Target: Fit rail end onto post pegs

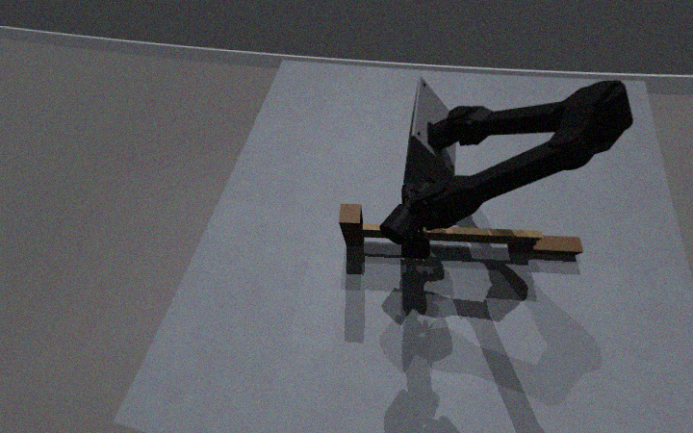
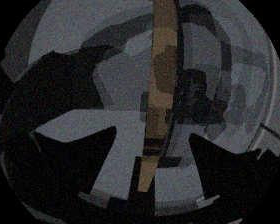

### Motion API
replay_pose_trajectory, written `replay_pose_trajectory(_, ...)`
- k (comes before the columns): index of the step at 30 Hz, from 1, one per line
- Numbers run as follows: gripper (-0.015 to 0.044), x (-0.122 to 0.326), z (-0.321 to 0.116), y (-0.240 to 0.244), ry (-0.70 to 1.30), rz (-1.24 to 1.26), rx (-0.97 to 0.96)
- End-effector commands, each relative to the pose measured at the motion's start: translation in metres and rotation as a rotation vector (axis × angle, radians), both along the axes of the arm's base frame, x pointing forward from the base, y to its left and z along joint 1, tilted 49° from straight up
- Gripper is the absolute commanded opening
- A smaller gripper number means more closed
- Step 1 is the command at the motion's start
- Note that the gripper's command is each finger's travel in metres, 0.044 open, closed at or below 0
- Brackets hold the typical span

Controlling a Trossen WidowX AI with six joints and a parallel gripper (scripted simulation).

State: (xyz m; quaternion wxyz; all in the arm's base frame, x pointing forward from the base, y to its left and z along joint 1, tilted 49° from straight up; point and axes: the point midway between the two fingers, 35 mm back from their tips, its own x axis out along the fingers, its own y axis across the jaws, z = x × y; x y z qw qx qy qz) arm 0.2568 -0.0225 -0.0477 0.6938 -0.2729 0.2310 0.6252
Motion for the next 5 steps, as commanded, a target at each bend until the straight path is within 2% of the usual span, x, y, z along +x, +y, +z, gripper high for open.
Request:
replay_pose_trajectory(1,0.044,-0.0018,0.0025,0.0002,0.0,0.005,-0.001)
replay_pose_trajectory(5,0.044,-0.0018,0.0025,0.0002,0.0,0.005,-0.001)
